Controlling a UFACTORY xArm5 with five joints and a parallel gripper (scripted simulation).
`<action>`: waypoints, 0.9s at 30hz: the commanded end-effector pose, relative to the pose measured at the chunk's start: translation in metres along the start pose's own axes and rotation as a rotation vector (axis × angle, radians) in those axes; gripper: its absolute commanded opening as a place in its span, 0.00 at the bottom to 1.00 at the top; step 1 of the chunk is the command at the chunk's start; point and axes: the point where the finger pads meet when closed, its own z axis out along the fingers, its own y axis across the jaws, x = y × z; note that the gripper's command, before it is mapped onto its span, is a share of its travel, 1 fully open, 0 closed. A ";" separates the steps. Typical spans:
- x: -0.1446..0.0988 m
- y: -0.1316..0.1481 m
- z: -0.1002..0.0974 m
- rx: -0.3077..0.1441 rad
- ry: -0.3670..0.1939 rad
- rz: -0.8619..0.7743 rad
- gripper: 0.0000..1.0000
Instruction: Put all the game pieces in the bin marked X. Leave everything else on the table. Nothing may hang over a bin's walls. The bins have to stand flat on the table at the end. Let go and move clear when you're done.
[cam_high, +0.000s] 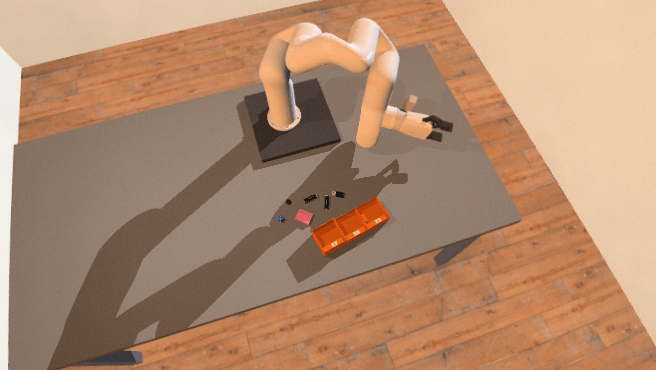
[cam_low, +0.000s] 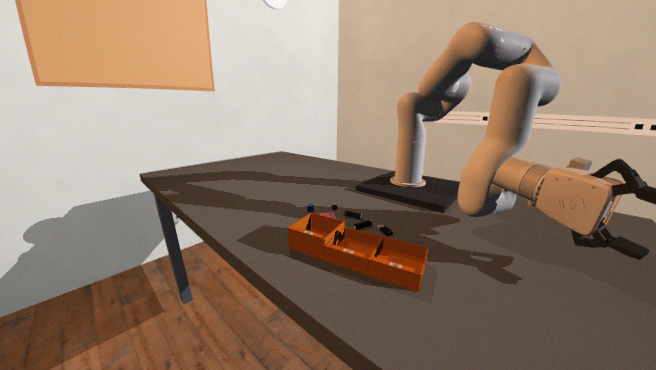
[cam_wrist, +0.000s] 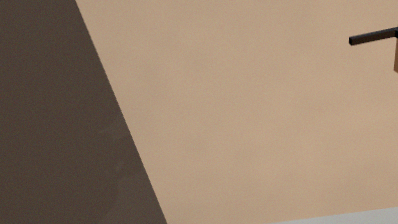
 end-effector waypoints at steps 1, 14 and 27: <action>0.000 0.001 0.000 -0.003 0.001 0.000 1.00; 0.000 0.001 0.000 -0.003 0.001 0.000 1.00; 0.014 0.083 -0.010 -0.003 0.001 0.000 0.09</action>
